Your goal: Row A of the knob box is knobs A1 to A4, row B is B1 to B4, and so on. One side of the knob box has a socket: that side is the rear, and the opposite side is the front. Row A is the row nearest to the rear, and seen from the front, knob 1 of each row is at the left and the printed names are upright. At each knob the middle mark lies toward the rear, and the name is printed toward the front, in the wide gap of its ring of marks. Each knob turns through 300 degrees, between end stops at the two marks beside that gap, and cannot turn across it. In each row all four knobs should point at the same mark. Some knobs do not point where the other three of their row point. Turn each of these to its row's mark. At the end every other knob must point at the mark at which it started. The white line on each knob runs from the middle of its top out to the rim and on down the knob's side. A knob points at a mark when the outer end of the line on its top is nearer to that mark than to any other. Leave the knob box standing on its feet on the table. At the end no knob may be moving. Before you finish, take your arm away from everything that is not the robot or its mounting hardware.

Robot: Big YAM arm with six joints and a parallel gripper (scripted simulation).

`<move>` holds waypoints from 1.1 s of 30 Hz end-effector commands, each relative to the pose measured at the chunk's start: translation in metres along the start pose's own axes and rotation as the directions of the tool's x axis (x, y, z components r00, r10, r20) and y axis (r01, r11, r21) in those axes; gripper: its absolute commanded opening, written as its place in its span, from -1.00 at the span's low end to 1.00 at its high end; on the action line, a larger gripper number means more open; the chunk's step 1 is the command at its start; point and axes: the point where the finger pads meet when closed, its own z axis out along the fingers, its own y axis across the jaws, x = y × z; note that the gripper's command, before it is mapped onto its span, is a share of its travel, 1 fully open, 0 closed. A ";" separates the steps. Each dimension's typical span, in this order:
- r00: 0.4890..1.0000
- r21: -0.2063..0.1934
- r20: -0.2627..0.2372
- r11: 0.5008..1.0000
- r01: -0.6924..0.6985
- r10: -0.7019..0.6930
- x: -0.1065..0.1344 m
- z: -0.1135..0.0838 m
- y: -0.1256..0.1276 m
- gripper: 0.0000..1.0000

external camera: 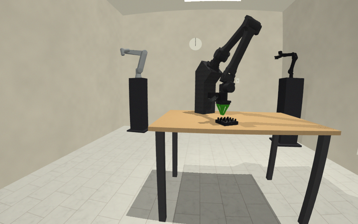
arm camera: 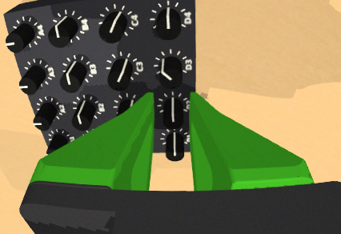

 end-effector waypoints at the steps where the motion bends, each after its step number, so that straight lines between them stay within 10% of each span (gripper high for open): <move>1: 1.000 0.003 0.012 1.000 -0.002 0.002 -0.006 -0.019 -0.004 -0.65; 23: 1.000 0.021 0.005 1.000 0.006 -0.006 -0.003 -0.019 -0.011 -0.65; 33: 0.972 0.005 0.012 0.972 0.236 -0.236 -0.006 -0.029 -0.003 -0.65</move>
